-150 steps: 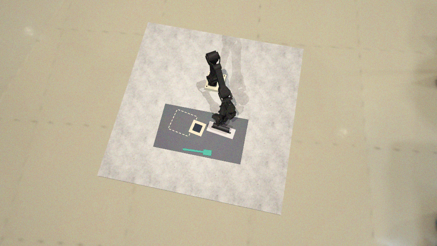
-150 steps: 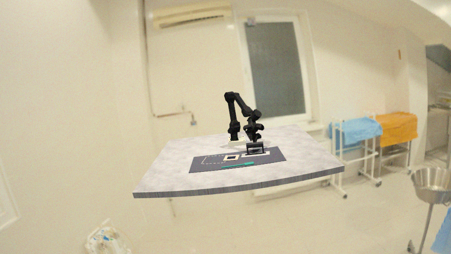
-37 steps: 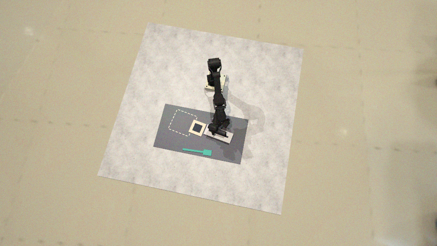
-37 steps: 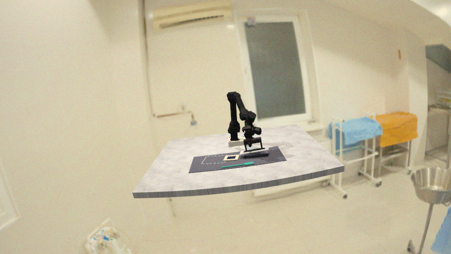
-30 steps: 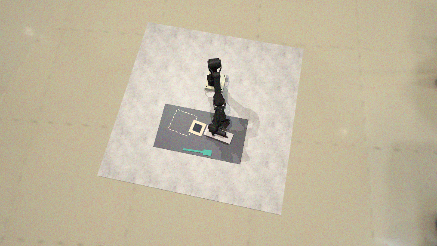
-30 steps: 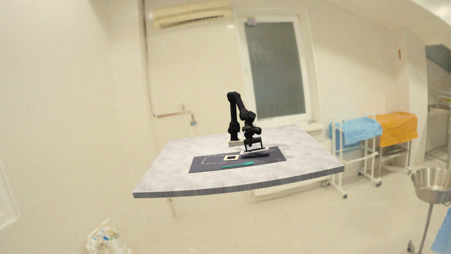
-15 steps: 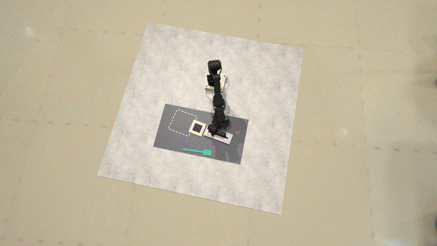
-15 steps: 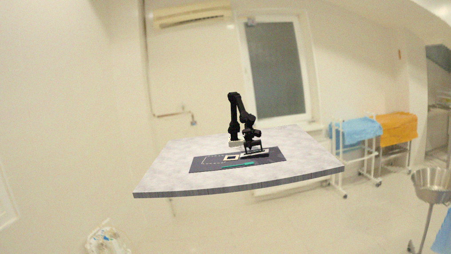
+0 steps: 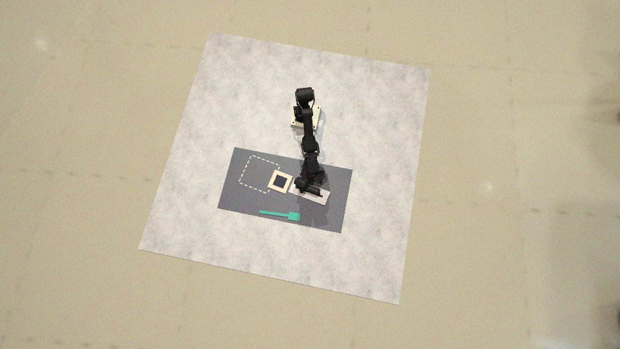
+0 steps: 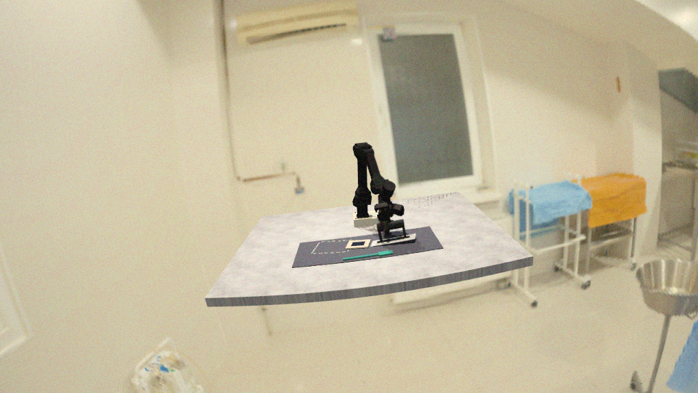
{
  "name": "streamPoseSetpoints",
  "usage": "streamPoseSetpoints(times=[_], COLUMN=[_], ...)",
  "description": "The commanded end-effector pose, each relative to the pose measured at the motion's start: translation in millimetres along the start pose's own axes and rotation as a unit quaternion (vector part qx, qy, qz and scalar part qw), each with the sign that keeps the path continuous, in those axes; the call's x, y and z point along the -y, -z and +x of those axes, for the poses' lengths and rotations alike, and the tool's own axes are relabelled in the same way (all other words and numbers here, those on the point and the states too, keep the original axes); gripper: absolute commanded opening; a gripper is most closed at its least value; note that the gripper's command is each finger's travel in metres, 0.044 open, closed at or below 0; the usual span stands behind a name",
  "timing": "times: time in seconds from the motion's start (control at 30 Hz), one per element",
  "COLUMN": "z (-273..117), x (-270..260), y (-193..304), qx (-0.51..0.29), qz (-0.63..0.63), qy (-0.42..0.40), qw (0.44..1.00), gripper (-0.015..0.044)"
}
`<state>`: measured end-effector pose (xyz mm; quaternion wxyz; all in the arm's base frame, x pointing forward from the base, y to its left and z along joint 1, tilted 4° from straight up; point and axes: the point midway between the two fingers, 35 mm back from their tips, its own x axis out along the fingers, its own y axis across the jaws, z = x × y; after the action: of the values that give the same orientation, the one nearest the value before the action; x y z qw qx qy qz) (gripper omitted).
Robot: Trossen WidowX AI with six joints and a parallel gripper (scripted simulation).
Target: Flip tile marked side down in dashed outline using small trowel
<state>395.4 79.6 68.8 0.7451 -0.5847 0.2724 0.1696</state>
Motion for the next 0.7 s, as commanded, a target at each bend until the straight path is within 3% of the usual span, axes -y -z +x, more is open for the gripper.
streamPoseSetpoints(times=[0.0, 0.67], z=[0.9, -0.2], x=[1.4, 4.3], y=[1.5, 34.3], qx=[0.003, 0.002], qz=[0.001, 0.0], qy=[0.003, 0.002], qw=[1.0, 1.0], gripper=[0.0, 0.0])
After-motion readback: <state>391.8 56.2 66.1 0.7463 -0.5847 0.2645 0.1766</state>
